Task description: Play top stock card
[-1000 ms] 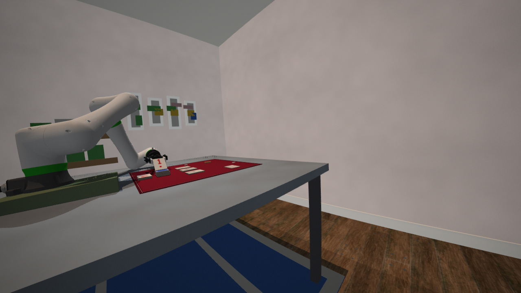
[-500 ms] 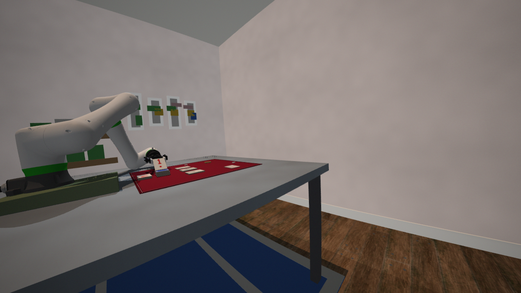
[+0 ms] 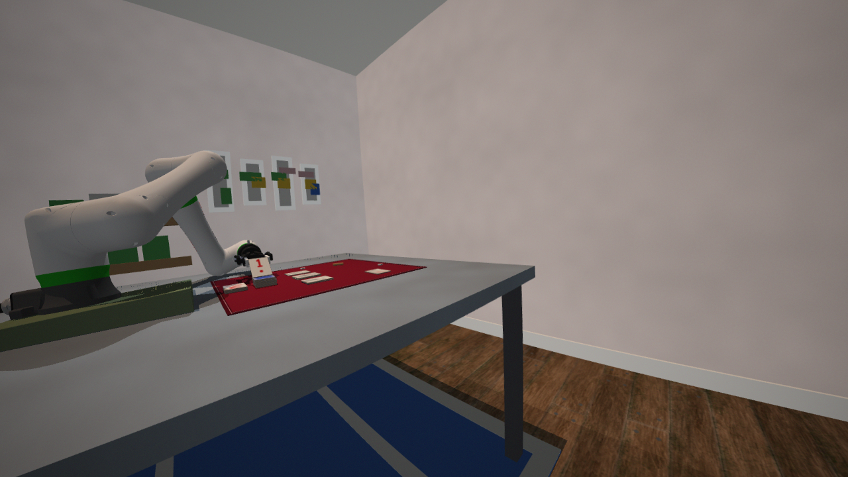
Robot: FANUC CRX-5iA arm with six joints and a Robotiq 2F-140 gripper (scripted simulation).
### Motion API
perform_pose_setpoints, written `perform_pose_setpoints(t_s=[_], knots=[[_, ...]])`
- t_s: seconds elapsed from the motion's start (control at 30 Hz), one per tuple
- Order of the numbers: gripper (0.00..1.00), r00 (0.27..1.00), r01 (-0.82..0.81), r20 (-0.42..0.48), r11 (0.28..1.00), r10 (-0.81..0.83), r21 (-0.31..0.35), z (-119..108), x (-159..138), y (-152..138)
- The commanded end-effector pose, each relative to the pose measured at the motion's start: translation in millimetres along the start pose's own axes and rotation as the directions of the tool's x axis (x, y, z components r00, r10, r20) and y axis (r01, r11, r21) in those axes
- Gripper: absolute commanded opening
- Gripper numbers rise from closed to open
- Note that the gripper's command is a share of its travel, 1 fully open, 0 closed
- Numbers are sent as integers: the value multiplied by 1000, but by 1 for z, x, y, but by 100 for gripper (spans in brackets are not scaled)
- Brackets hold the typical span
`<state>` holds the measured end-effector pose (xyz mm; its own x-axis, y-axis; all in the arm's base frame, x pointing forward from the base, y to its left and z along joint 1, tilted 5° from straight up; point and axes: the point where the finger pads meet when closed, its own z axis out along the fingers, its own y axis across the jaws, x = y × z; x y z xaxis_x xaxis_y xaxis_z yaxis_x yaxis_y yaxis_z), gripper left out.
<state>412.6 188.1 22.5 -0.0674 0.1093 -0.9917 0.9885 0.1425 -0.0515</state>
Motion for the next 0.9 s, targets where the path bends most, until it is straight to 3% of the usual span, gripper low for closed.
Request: perform_pose_setpoints(t_s=[0.0, 0.87], knots=[[43, 1000, 8, 13, 1000, -8, 0, 2, 5, -1], [43, 1000, 8, 13, 1000, -8, 0, -1, 5, -1]])
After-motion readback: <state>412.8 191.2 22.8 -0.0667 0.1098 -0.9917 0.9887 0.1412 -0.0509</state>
